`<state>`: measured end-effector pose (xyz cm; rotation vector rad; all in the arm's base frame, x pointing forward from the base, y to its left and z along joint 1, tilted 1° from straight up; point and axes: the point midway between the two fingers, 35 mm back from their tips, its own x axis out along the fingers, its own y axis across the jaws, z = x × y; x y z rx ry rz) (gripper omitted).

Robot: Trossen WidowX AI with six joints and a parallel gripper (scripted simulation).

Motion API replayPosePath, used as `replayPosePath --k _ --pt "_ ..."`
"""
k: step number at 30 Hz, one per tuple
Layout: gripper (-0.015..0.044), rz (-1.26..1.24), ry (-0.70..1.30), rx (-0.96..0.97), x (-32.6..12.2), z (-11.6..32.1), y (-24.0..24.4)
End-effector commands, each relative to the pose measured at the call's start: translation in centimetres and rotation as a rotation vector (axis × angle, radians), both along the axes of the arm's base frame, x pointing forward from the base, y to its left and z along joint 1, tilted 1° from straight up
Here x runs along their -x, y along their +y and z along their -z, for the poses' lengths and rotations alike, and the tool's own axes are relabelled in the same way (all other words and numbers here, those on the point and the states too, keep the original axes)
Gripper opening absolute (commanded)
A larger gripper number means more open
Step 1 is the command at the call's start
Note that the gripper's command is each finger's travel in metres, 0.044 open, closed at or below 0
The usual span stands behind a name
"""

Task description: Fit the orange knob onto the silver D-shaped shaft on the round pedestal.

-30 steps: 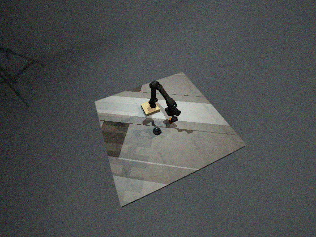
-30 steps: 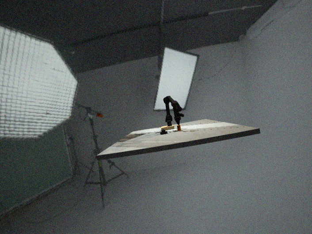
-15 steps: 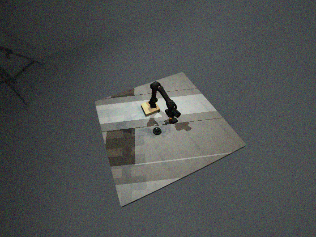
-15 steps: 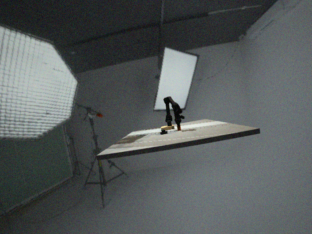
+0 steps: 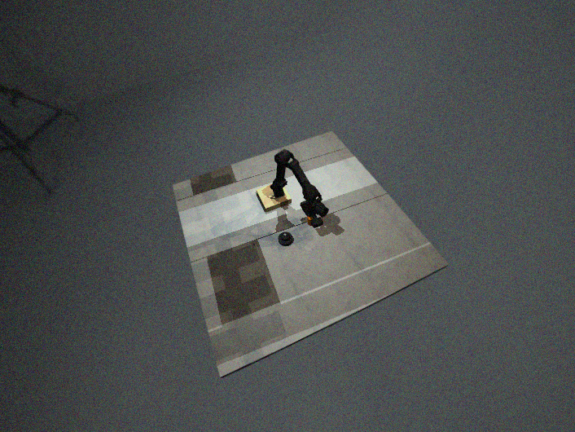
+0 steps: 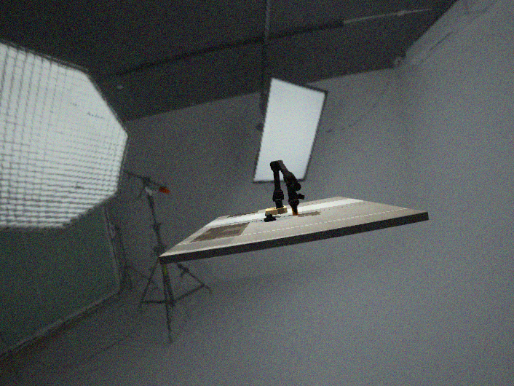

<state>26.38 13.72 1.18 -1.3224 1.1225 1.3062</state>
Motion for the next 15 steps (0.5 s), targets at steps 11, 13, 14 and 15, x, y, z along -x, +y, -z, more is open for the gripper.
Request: replayPosePath --k 11,13,14,15 --pt "0.0256 -0.002 0.006 0.007 0.23 0.96 -0.16" --pt "0.0204 -0.002 0.006 0.007 0.23 0.96 -0.16" --pt "0.0197 -0.002 0.006 0.007 0.23 0.96 -0.16" --pt "0.019 -0.002 0.006 0.007 0.23 0.96 -0.16"
